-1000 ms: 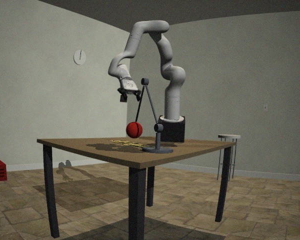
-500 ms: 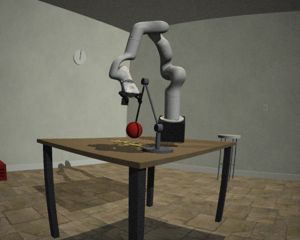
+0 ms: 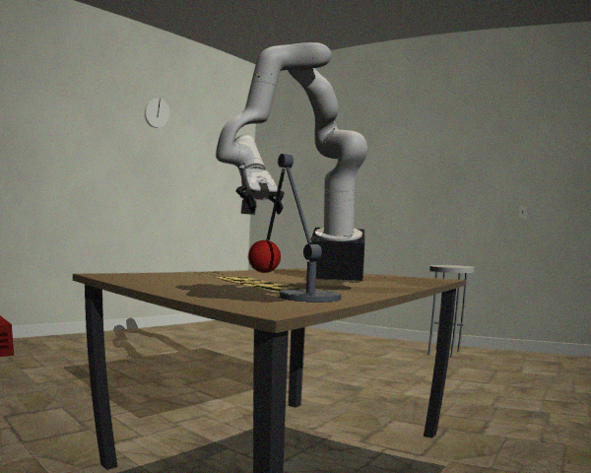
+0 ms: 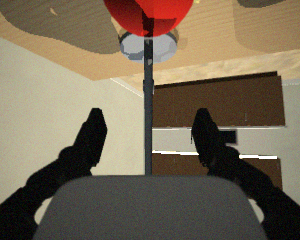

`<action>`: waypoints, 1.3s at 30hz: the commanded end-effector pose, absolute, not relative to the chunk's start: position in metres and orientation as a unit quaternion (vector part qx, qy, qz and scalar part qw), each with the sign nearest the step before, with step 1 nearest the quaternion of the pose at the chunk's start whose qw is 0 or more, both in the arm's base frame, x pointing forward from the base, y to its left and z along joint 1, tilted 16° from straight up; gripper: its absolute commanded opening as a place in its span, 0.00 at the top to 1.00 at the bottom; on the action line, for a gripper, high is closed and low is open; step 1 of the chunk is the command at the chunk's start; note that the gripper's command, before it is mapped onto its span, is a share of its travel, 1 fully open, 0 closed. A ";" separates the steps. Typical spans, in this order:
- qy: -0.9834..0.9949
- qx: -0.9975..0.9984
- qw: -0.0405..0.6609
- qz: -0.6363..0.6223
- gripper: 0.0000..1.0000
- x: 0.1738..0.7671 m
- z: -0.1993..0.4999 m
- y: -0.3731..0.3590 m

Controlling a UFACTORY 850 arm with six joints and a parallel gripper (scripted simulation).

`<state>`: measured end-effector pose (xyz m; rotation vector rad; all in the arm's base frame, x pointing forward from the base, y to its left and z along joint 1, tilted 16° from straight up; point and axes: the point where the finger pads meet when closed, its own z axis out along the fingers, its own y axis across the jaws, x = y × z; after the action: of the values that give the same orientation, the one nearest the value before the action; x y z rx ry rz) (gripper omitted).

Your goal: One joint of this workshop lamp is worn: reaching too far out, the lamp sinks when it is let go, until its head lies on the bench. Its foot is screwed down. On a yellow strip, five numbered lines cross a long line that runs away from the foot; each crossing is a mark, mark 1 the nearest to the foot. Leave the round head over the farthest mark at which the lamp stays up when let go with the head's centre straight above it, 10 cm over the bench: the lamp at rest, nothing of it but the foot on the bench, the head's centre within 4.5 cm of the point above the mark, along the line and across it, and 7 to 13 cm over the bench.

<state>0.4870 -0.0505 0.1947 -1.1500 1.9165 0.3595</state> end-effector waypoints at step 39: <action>0.768 -0.461 0.422 0.141 1.00 0.518 0.161 -0.015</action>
<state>0.5174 -0.0152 0.1607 -1.1533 1.9245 0.3552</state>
